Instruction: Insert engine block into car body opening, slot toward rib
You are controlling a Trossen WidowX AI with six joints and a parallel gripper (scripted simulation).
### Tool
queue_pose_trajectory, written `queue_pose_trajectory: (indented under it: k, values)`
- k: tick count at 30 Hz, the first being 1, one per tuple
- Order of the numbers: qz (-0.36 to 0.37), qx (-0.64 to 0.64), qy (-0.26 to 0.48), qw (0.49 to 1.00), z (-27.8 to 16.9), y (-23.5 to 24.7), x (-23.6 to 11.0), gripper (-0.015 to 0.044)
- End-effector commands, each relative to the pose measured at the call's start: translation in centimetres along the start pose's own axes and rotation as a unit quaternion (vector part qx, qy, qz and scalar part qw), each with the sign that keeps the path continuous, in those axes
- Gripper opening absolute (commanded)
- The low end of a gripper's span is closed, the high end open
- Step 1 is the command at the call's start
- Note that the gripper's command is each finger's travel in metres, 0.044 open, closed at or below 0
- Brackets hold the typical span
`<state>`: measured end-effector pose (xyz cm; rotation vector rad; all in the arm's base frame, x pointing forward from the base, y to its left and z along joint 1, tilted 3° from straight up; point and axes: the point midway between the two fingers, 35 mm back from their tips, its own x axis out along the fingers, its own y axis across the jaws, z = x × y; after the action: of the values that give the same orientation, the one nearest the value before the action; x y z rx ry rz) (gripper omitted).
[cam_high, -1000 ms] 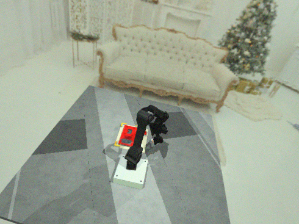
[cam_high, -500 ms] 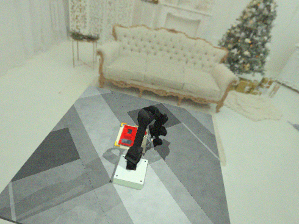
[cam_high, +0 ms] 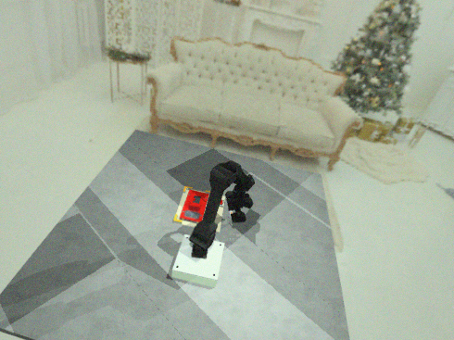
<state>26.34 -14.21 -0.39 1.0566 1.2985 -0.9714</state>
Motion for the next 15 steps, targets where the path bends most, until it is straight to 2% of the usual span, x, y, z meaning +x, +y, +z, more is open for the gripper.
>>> queue_pose_trajectory:
  k: [1, 6, 13, 15]
  values:
    - [0.002, 0.001, 0.001, 1.000, 0.0, 0.1, 0.0, 0.0223]
    - [0.002, 0.001, 0.001, 1.000, 0.0, 0.1, 0.0, 0.0190]
    - [0.002, 0.001, 0.001, 1.000, 0.2, 0.3, -1.3, 0.0006]
    - [0.002, 0.001, 0.001, 1.000, 0.3, 0.4, -1.9, 0.0000]
